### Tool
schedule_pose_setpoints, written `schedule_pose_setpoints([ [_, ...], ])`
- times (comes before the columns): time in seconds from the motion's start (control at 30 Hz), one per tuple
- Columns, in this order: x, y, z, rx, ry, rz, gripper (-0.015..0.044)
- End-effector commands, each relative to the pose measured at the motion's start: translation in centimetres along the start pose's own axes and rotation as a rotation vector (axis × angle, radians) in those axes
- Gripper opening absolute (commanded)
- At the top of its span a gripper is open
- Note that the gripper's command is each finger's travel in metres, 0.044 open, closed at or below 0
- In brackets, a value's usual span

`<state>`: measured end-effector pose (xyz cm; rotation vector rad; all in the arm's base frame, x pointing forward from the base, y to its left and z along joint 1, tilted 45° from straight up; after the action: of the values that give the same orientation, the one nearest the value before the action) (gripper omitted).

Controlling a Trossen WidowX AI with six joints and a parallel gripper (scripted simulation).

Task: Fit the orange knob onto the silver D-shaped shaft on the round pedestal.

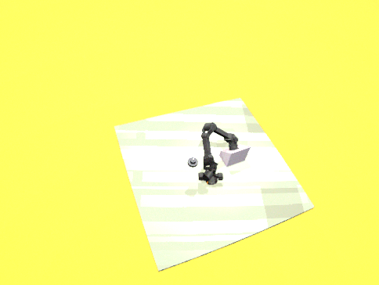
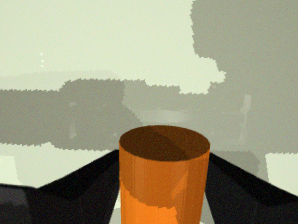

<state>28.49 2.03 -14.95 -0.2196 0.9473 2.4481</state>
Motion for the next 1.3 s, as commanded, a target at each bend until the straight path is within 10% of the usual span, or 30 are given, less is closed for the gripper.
schedule_pose_setpoints([
  [0.0,0.0,0.3,0.2,-0.058,-0.010,-0.001,0.0179],
  [1.27,-0.3,4.9,1.4,-0.711,-0.056,0.001,0.0179],
])
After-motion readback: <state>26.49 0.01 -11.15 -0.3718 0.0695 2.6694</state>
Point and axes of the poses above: the point midway between the two fingers, 35 mm back from their tips, its own z axis back along the fingers, its own x axis across the jaws, y = z × x, the point moved 1 cm from there along z, back along the fingers, and after that the axes turned 4 degrees about -z, right-handed, at the moved point
